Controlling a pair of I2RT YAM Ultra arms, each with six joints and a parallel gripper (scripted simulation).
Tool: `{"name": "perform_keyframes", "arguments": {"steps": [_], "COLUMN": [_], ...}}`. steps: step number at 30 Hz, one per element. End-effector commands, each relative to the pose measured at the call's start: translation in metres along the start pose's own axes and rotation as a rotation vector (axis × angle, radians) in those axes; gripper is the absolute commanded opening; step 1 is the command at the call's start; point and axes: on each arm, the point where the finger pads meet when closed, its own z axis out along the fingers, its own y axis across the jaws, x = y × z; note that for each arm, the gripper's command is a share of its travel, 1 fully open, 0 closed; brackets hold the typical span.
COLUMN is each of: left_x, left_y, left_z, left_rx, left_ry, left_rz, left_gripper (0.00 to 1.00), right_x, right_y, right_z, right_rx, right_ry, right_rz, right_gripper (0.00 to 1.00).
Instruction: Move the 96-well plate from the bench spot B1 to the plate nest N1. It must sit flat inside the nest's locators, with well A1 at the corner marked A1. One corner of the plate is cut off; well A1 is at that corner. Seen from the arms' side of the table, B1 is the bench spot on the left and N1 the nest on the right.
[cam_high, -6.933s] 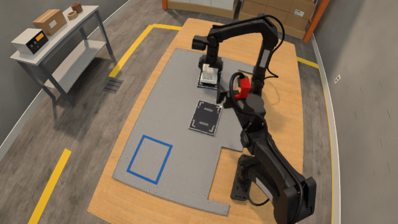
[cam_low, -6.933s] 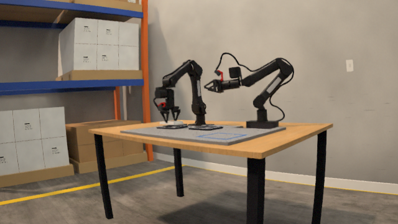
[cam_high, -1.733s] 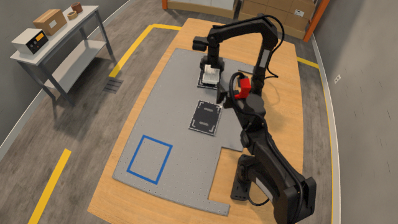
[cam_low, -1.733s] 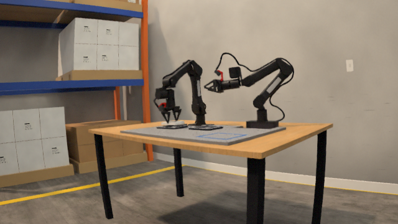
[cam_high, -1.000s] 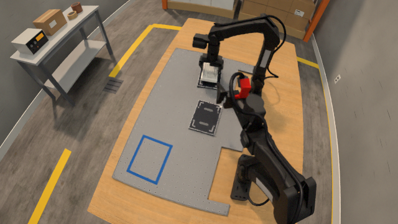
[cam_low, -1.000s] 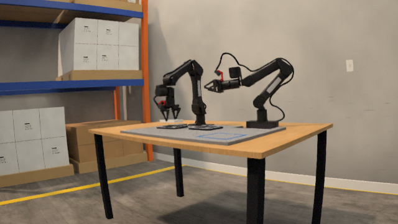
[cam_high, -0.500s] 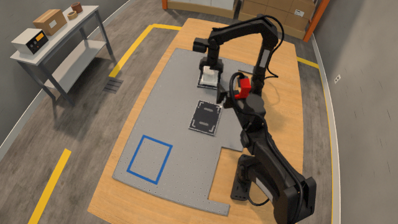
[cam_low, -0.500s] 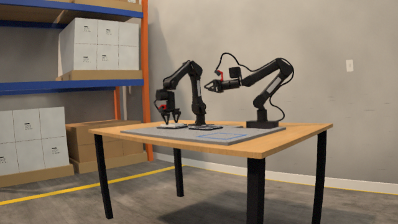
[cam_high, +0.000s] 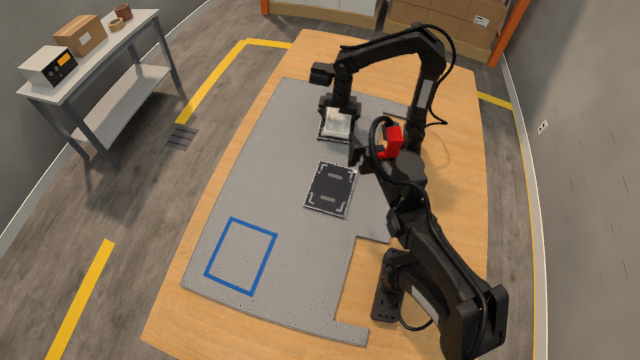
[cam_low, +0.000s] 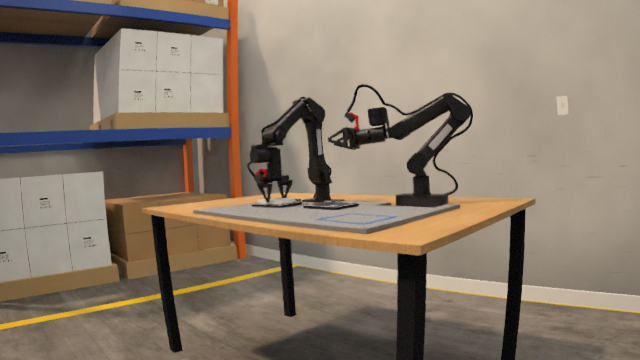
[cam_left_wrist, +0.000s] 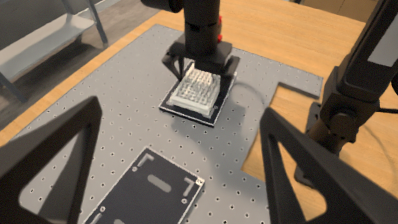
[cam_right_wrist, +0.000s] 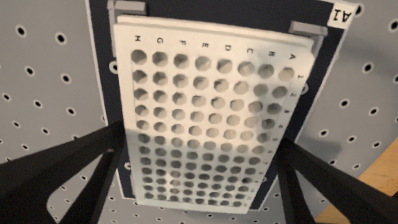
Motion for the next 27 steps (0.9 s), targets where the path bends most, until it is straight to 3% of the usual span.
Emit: {"name": "perform_keyframes", "arguments": {"steps": [1, 10, 23, 27], "left_x": [-0.008, -0.008, -0.008, -0.008], "left_y": [-0.001, -0.001, -0.001, -0.001], "left_z": [0.0, 0.0, 0.0, 0.0], "left_rx": [0.006, 0.006, 0.006, 0.006], "left_ry": [-0.026, -0.026, -0.026, -0.026], "left_rz": [0.002, 0.002, 0.002, 0.002], "left_gripper": [1.0, 1.0, 1.0, 1.0], "right_x": [-0.002, -0.005, -0.002, 0.0], "right_y": [-0.004, 0.001, 0.004, 0.008], "right_z": [0.005, -0.016, -0.037, -0.069], "right_rx": [0.008, -0.046, -0.037, -0.047], "right_ry": [-0.01, -0.017, -0.015, -0.015], "right_rz": [0.003, 0.006, 0.008, 0.001], "right_gripper": [1.0, 1.0, 1.0, 1.0]}}
